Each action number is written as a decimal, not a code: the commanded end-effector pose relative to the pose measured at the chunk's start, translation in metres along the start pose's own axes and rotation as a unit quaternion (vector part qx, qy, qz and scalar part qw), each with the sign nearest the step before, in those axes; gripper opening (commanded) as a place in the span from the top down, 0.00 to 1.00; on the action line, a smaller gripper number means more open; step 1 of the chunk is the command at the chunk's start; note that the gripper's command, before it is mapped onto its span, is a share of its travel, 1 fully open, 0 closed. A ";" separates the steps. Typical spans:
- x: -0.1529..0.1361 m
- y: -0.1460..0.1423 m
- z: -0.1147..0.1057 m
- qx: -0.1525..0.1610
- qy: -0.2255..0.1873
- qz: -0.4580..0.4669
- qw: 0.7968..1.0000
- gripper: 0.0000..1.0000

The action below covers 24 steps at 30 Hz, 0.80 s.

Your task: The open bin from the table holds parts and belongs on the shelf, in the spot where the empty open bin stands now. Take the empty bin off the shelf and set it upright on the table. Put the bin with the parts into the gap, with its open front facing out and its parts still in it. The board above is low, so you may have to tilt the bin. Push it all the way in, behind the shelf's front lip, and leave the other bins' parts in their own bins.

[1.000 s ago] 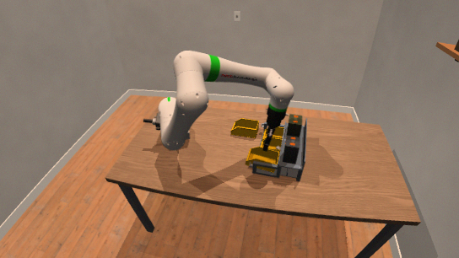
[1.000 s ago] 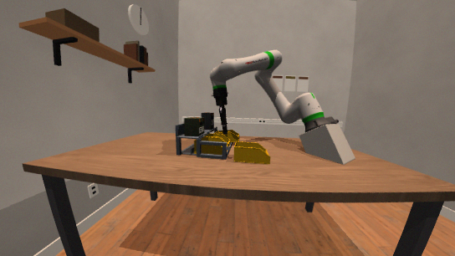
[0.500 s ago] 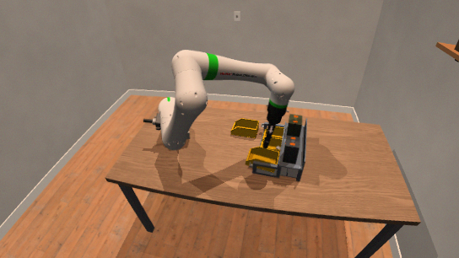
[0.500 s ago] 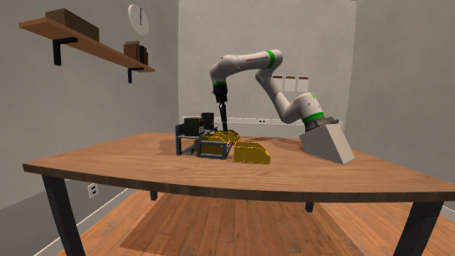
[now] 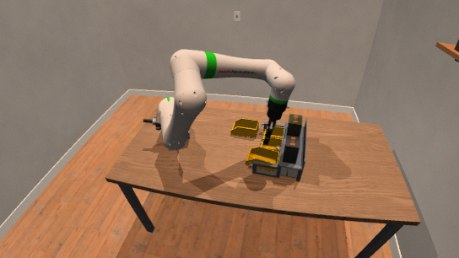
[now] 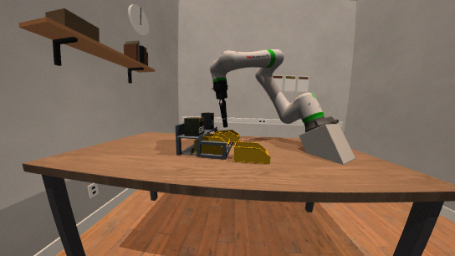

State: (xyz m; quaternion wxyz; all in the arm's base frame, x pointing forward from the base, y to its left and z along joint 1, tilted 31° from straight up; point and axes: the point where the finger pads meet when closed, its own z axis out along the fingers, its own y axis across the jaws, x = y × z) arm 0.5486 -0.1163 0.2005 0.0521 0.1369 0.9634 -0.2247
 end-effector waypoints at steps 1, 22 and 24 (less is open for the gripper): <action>0.000 0.000 -0.007 0.000 -0.001 0.000 1.000 0.85; 0.004 0.000 -0.029 0.000 -0.001 0.000 1.000 0.85; 0.004 0.000 -0.031 0.000 -0.001 0.000 1.000 0.85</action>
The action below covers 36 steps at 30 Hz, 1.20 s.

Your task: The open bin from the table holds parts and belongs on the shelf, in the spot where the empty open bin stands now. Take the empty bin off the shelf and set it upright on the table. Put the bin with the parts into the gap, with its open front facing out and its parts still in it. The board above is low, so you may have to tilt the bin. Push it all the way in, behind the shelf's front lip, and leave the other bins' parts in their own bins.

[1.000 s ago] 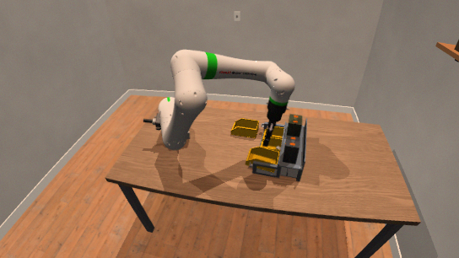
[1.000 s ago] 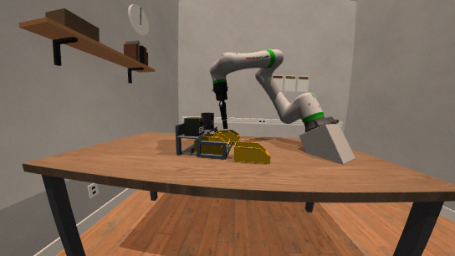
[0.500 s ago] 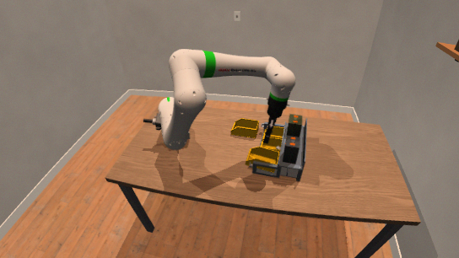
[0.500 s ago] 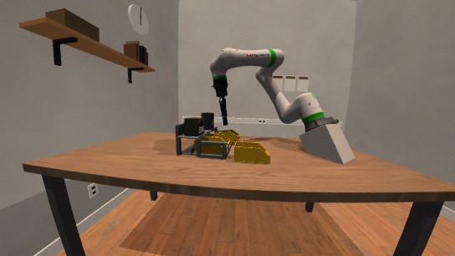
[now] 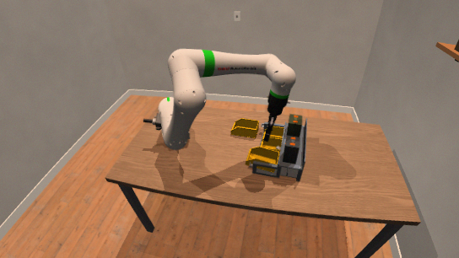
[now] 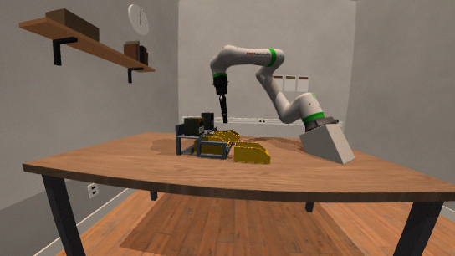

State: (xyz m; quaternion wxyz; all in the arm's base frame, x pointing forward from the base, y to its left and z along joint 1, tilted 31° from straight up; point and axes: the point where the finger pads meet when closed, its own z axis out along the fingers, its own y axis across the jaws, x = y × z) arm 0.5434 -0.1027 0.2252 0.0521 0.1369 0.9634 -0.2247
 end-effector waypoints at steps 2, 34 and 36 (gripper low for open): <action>0.000 0.000 -0.002 0.000 -0.001 0.000 1.000 0.85; 0.000 0.000 -0.006 0.000 -0.001 0.000 1.000 0.90; 0.000 0.000 -0.006 0.000 -0.001 0.000 1.000 0.90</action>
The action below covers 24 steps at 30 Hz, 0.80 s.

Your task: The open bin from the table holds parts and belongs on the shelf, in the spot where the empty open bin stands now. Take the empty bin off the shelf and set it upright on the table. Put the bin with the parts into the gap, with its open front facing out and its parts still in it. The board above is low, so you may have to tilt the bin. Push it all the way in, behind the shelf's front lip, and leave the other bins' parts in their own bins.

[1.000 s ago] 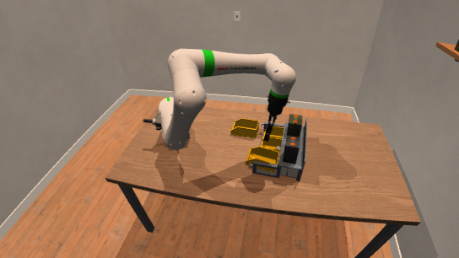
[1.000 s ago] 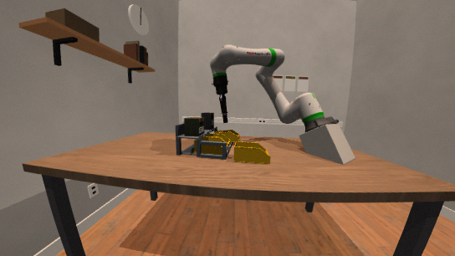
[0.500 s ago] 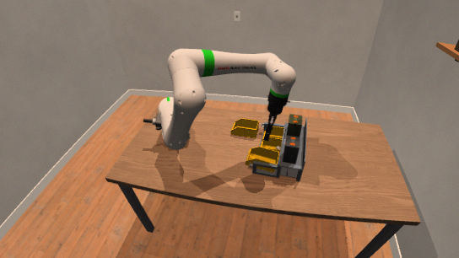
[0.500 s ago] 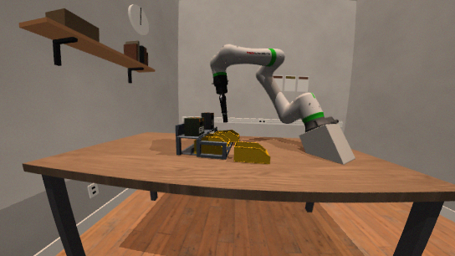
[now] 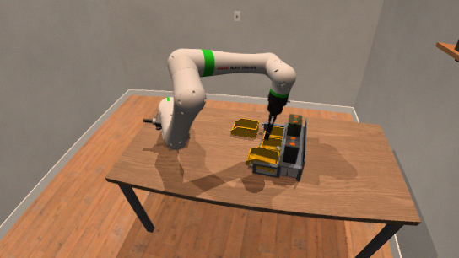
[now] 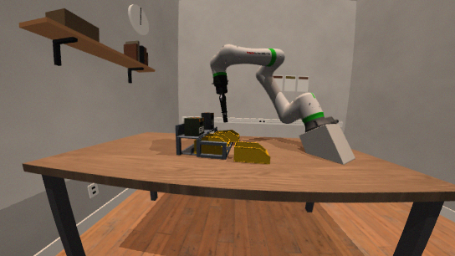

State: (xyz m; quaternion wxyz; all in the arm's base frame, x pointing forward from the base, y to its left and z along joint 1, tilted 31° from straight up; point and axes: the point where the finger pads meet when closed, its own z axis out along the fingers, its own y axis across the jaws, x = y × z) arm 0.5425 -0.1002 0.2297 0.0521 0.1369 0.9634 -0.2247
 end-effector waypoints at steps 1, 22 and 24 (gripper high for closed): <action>0.000 0.000 -0.001 0.000 -0.001 0.000 1.000 0.90; 0.084 -0.034 0.018 0.022 -0.025 -0.344 0.938 0.90; 0.100 -0.040 0.026 0.027 -0.026 -0.388 0.921 0.90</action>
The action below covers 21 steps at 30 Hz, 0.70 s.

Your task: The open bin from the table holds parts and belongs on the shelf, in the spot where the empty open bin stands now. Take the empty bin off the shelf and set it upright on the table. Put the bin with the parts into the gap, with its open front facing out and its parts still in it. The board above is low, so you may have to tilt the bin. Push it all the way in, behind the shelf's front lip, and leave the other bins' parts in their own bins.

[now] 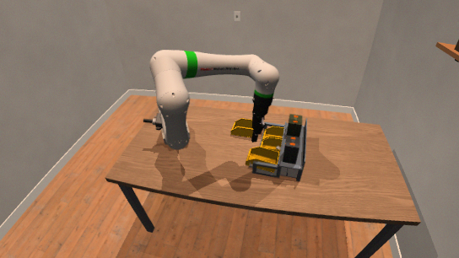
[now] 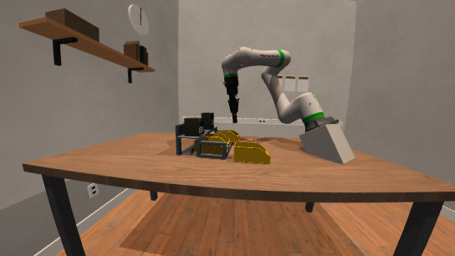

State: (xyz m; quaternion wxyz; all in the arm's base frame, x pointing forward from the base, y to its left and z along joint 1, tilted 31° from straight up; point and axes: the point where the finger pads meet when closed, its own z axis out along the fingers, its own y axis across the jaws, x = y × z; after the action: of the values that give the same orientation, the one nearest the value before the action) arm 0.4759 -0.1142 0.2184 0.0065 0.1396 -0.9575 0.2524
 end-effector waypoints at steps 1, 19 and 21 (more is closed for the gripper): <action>0.045 0.011 0.015 0.012 -0.016 -0.138 0.990 0.90; 0.062 0.017 0.025 0.044 -0.046 -0.478 0.876 0.90; 0.062 0.017 0.025 0.044 -0.046 -0.478 0.876 0.90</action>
State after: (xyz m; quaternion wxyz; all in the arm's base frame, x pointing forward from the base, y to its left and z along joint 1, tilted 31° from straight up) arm 0.4129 -0.1282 0.1932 0.0793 0.5622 -0.7788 0.2666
